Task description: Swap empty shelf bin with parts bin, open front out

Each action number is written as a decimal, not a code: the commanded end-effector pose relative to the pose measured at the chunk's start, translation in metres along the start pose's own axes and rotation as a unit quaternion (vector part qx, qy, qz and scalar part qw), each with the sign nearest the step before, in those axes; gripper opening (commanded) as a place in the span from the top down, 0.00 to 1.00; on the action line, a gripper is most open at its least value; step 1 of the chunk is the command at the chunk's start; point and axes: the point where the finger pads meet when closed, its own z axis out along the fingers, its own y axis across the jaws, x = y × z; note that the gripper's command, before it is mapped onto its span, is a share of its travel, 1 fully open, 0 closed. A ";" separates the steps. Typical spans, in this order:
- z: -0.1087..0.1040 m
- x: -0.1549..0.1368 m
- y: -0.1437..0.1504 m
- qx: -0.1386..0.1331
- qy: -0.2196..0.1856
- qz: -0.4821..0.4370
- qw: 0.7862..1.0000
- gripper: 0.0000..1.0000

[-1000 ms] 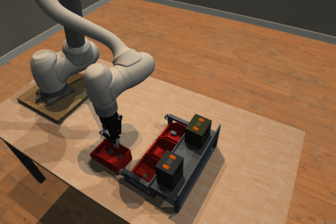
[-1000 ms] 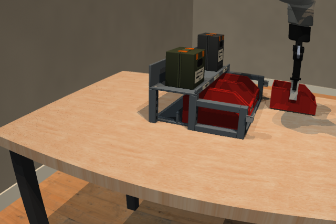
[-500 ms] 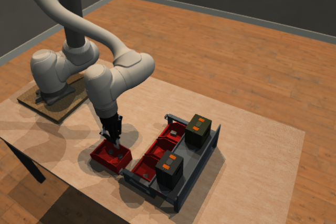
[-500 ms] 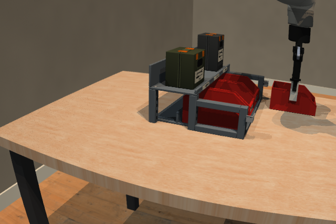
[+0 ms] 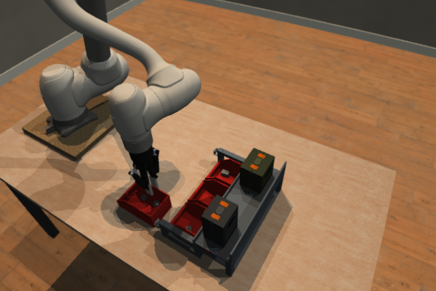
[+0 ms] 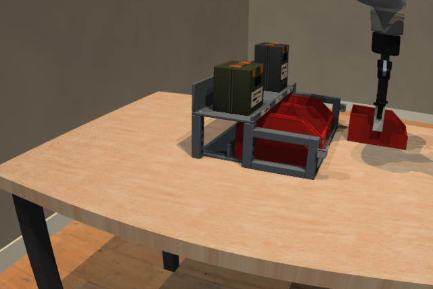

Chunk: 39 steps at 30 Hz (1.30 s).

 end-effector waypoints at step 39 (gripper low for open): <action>-0.004 0.000 0.000 0.000 0.000 0.000 1.000 0.76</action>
